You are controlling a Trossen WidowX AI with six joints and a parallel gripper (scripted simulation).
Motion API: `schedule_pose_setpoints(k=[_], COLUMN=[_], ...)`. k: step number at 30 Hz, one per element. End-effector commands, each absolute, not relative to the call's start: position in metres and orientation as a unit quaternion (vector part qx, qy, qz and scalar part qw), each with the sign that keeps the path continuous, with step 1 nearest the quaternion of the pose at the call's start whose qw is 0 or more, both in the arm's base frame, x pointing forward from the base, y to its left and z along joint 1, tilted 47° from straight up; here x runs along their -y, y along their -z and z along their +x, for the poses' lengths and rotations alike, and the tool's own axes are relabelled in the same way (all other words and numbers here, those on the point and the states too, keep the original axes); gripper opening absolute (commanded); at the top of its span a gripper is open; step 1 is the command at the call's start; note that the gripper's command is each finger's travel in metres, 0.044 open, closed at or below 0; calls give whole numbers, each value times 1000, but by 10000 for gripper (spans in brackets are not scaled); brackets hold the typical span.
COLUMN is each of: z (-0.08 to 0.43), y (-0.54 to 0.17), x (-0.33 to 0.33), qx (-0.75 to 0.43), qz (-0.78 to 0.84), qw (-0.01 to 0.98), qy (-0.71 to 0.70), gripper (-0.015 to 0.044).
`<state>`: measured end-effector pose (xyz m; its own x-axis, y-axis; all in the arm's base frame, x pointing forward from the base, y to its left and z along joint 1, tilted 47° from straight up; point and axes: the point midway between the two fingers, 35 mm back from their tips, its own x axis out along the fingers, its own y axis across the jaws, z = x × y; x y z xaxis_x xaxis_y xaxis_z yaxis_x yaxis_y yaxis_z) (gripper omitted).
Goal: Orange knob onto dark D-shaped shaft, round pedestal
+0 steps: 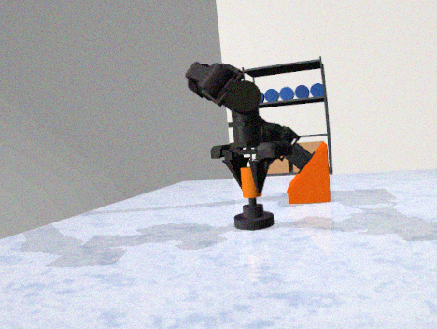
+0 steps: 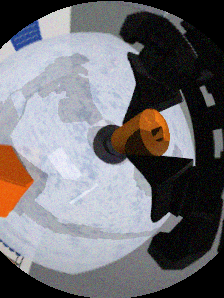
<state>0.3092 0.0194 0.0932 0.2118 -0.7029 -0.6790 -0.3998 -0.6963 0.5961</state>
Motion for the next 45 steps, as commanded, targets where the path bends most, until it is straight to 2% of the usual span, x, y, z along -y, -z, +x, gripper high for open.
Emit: schedule_pose_setpoints(k=[1, 26, 33, 45], z=[309, 309, 310, 309], y=[-93, -95, -94, -94], x=[-20, -20, -21, -19], qx=[356, 356, 303, 300], qz=[764, 764, 745, 744], qw=[154, 154, 229, 233], qy=[515, 515, 548, 550], gripper=[0, 0, 0, 0])
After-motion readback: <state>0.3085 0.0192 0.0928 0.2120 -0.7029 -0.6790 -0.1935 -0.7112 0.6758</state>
